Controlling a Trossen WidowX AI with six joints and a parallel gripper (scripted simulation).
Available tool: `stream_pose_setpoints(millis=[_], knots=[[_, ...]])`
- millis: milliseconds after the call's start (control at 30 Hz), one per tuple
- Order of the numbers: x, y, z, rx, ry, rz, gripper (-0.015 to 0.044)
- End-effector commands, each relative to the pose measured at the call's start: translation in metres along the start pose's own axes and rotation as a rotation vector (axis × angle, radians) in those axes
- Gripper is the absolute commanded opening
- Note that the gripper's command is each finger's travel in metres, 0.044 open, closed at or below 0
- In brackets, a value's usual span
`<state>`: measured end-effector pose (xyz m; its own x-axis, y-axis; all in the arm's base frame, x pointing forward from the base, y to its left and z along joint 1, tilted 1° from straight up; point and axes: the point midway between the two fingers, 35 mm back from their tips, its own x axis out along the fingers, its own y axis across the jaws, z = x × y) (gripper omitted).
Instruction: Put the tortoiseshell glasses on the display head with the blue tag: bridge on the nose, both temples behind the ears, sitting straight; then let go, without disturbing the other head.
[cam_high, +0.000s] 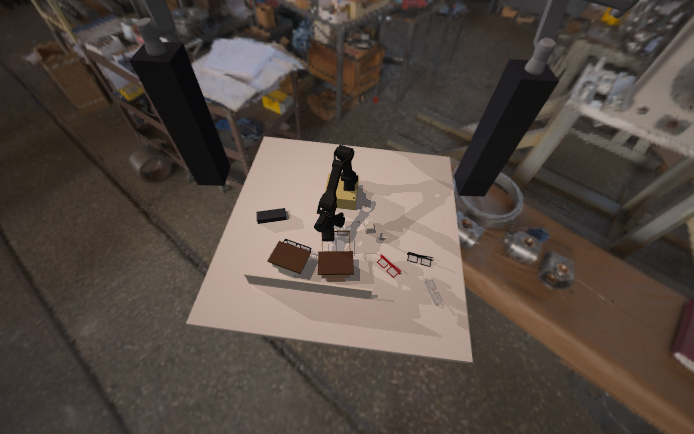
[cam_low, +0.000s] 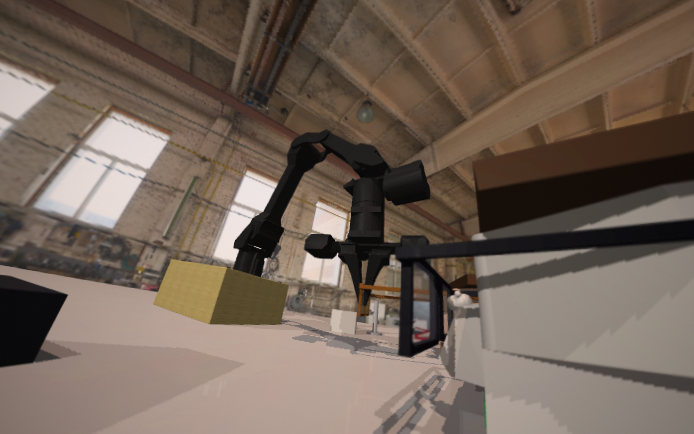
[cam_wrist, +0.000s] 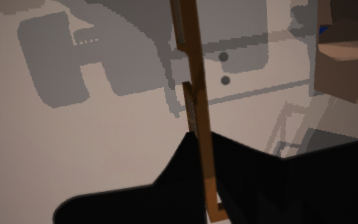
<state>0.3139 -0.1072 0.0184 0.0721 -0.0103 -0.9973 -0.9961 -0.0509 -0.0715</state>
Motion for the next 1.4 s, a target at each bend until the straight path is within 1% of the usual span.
stream_pose_setpoints(millis=[0,1367], knots=[[-0.001,-0.008,-0.001,0.004,0.002,-0.007,0.0],[-0.002,-0.057,-0.001,0.004,0.002,-0.01,0.0]])
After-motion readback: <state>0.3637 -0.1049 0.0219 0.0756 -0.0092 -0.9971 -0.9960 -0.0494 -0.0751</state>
